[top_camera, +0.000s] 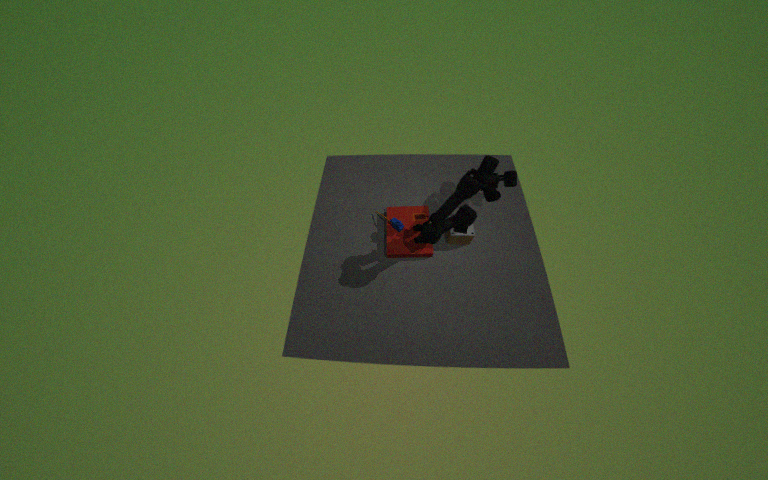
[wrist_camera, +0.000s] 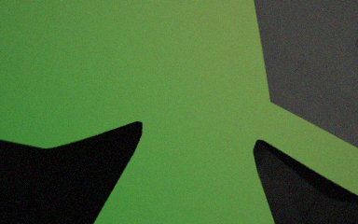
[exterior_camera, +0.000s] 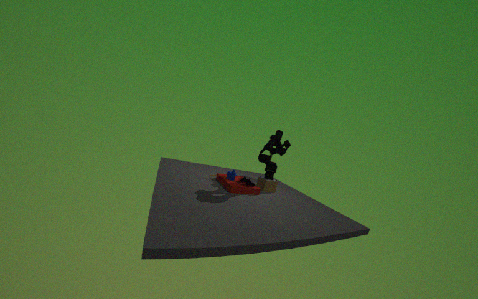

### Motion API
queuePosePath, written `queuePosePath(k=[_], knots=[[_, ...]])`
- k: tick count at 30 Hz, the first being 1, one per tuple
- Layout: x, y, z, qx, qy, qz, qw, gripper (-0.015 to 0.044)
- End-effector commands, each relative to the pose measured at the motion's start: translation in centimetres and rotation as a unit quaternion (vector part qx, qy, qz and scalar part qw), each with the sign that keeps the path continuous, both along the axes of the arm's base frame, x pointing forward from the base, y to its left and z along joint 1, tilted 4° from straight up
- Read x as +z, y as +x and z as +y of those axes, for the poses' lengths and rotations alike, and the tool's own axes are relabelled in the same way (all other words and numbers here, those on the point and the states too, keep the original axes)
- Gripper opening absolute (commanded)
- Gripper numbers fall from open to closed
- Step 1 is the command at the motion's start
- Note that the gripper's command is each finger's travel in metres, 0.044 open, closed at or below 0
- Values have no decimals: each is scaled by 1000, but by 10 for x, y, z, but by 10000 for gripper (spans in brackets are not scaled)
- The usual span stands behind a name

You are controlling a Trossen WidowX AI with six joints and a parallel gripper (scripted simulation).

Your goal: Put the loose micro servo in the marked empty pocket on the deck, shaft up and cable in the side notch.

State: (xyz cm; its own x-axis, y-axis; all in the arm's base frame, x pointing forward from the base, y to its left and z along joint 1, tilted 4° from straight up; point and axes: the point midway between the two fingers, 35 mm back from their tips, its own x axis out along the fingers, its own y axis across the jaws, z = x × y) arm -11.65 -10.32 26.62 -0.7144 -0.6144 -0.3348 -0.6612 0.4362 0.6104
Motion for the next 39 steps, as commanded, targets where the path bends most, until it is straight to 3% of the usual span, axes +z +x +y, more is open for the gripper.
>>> queuePosePath(k=[1,20,39], knots=[[0,0,0,2,2,1,1000,426],[-3,15,-34,159,141,84,974,440],[-8,42,-69,345,283,222,867,440]])
